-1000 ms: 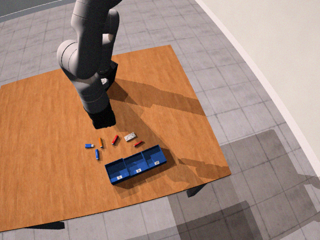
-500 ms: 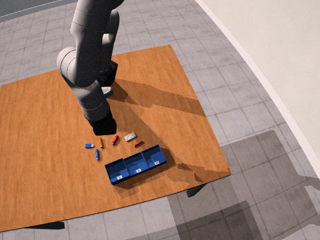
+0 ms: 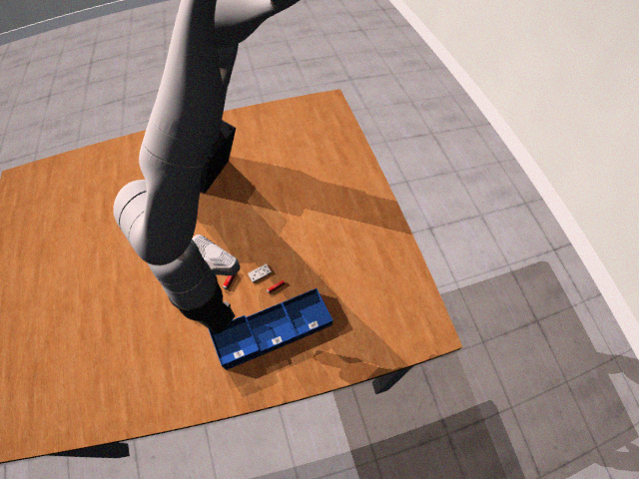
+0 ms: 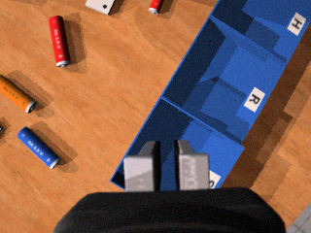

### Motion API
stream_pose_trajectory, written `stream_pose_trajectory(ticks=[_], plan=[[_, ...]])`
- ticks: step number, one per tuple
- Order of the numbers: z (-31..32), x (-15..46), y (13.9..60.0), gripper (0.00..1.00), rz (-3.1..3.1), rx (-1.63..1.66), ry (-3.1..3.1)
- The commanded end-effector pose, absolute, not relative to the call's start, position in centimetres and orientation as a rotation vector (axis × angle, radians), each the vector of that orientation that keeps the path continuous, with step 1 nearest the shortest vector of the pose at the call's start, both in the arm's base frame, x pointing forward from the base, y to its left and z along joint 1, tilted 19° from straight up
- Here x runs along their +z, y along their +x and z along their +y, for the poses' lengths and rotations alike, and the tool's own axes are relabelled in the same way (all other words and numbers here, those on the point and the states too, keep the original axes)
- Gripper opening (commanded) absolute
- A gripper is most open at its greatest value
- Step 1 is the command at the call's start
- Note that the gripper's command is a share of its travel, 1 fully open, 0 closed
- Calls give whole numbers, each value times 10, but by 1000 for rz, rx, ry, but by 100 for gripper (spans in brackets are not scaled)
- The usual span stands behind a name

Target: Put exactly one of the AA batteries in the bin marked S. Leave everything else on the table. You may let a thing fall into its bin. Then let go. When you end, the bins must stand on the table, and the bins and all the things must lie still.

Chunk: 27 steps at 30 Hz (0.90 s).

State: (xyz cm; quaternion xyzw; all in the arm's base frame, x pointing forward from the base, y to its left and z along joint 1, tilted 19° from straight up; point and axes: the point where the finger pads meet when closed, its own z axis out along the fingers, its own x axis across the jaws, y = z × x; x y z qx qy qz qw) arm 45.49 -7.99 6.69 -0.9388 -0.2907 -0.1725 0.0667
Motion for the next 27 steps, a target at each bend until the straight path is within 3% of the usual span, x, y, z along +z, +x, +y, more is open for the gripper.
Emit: stream_pose_trajectory(ticks=[1,5,27], plan=[[-83,41,470,31,-713,-445,-2858],[-86,26,493,31,-421,-415,-2890],[-86,26,493,31,853,-243,-2705]])
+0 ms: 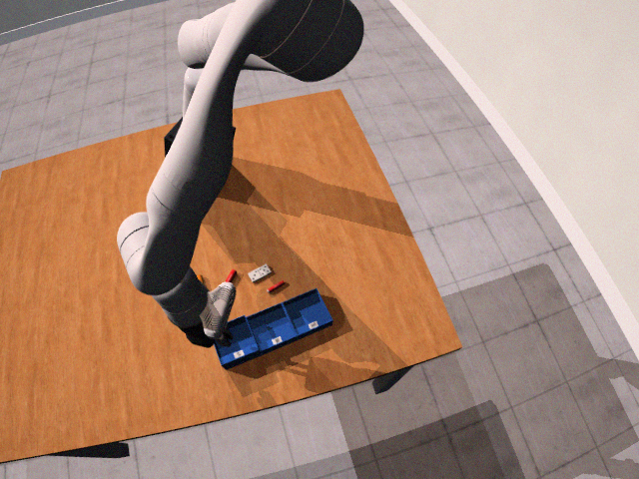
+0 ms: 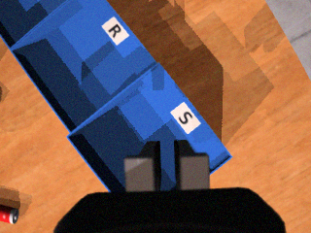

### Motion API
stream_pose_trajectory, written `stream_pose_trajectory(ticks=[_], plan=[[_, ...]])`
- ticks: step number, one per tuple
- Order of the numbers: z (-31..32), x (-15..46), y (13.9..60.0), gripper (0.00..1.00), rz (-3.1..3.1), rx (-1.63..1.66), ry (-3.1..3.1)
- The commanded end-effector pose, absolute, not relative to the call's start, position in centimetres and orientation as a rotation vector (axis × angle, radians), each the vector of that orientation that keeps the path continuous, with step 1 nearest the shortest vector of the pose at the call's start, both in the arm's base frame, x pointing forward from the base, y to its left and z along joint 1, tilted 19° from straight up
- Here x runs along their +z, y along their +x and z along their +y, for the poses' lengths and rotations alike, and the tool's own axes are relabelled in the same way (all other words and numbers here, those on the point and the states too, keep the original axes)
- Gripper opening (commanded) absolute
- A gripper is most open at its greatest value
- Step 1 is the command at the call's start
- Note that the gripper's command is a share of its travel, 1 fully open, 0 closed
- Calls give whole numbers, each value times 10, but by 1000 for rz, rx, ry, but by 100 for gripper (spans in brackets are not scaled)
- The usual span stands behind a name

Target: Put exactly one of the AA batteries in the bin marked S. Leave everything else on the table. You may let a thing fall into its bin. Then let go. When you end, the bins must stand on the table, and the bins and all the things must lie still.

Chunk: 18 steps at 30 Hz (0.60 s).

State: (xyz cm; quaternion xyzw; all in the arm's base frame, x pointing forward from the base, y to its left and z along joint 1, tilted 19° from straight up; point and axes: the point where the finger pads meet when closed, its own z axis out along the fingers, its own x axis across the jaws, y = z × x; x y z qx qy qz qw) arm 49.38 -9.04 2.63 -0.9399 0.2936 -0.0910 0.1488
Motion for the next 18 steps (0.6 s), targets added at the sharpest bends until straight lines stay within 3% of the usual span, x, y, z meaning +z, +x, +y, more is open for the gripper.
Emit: stream_pose_trajectory(ticks=[1,18], plan=[[-86,26,493,31,919,-232,-2680],[-86,26,493,31,1817,-58,-2134]])
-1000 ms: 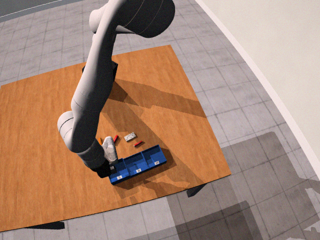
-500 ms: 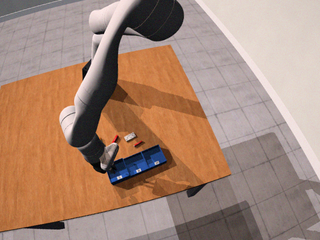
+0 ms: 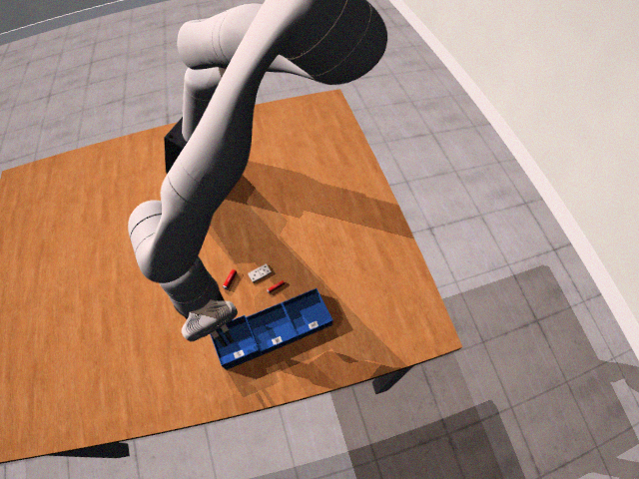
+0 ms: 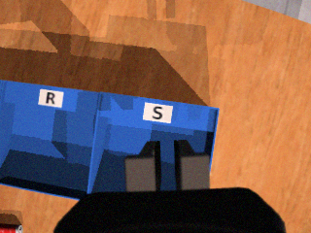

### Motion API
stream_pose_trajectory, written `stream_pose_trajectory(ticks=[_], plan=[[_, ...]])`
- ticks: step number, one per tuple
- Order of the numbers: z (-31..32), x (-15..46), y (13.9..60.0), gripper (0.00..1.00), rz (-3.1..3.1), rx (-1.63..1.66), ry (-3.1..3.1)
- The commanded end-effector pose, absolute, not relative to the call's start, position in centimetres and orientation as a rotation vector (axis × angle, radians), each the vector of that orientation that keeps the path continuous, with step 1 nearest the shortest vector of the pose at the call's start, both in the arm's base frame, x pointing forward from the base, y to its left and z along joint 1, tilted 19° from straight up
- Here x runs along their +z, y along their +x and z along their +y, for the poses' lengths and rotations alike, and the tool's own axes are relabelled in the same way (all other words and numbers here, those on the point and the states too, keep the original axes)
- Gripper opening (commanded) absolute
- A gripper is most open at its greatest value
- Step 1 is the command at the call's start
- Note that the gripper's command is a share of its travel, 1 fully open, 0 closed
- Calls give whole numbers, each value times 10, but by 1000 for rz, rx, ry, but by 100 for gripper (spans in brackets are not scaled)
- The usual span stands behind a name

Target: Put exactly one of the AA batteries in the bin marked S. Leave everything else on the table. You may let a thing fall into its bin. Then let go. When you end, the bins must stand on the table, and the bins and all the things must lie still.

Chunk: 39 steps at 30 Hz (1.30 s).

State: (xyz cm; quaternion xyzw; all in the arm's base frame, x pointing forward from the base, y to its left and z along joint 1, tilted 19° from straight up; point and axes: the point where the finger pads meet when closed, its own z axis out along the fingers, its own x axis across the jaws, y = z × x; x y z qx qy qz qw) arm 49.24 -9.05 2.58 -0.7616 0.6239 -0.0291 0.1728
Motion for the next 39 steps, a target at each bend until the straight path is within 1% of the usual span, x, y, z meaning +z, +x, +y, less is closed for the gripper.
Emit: stream_pose_trajectory(ticks=[1,8,31,39], plan=[[-86,26,493,31,1870,-46,-2087],[-86,26,493,31,1919,-34,-2041],[-74,-27,507,31,1919,-34,-2041],[-73,-30,508,31,1919,-34,-2041]])
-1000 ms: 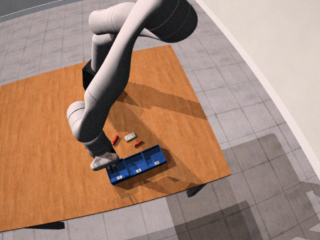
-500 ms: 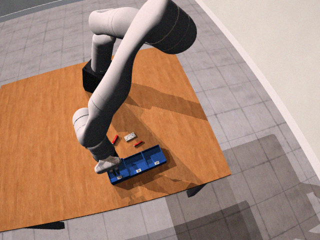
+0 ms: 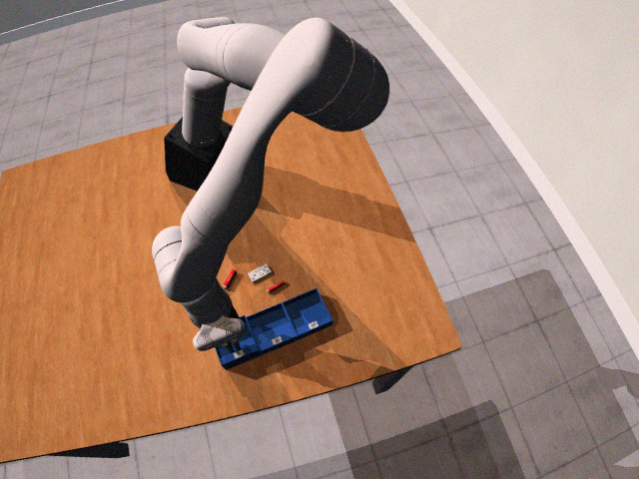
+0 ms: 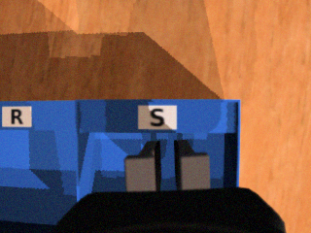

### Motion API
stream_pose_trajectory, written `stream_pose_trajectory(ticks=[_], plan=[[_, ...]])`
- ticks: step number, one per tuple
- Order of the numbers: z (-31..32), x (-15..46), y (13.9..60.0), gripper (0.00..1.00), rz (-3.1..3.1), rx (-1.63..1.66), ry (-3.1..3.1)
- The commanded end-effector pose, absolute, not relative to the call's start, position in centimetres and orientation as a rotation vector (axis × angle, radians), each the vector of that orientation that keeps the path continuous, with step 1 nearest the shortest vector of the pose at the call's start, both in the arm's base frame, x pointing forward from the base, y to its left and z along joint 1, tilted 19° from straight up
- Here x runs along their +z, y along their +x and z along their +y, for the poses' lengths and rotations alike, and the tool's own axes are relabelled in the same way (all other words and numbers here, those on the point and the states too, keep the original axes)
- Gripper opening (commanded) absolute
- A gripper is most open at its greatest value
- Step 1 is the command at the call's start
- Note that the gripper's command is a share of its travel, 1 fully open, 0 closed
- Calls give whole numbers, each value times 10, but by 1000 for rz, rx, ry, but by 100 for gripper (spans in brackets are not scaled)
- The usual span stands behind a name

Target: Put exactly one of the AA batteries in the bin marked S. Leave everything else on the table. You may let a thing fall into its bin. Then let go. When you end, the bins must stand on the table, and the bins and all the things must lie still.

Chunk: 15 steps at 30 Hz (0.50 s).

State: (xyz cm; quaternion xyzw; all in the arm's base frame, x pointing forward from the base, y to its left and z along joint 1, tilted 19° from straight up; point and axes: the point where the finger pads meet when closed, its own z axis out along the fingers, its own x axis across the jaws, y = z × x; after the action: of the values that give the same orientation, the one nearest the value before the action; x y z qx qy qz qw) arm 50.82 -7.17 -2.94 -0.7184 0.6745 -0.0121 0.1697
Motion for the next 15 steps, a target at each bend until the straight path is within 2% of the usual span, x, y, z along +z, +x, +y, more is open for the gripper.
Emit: stream_pose_trajectory(ticks=[1,15], plan=[[-73,-30,508,31,1919,-34,-2041],[-73,-30,508,31,1919,-34,-2041]])
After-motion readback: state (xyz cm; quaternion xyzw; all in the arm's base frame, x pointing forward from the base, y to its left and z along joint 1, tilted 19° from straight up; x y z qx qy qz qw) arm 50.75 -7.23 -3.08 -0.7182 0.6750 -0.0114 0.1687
